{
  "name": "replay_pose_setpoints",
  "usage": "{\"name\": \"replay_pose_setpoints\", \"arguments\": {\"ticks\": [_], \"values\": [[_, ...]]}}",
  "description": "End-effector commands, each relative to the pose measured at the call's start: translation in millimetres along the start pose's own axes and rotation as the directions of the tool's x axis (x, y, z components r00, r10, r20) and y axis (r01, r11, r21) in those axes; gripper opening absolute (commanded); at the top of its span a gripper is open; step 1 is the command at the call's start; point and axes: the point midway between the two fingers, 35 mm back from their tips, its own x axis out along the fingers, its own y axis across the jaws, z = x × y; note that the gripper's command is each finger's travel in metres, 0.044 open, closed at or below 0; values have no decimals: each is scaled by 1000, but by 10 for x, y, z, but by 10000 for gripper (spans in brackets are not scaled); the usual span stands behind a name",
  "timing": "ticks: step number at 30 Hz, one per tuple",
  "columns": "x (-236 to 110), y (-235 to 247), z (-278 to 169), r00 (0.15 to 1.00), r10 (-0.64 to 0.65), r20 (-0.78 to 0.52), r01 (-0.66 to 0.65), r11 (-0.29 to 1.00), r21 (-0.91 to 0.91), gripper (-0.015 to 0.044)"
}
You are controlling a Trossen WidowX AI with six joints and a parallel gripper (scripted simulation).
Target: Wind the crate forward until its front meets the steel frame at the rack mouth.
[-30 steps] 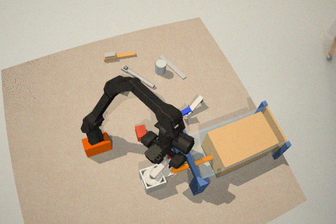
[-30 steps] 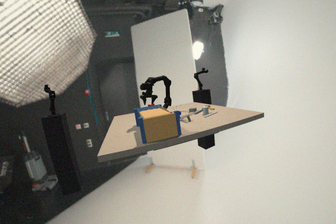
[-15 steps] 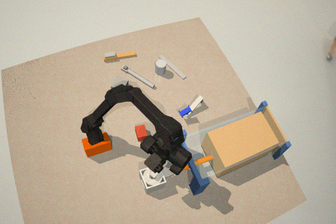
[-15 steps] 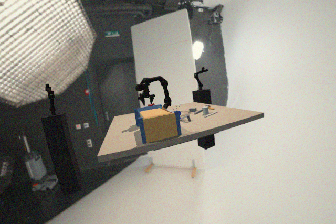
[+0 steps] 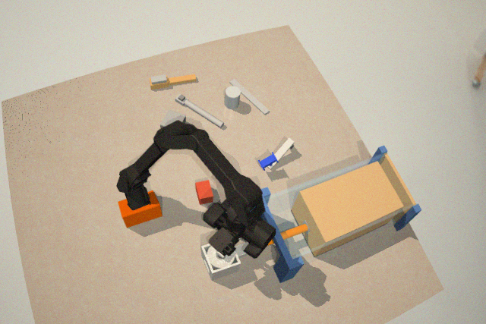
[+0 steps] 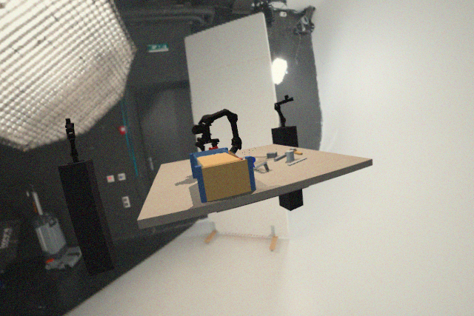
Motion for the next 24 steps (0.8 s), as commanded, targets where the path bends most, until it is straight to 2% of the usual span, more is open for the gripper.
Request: {"name": "replay_pose_setpoints", "arguments": {"ticks": [1,19,24], "values": [[133,-30,-10,1000,-13,-2,13,1000,3,440],[283,-31,-12,1000,-13,-3,13,1000,4,440],[232,-11,-9,1000,-4,0,4,1000,-1,309]]}}
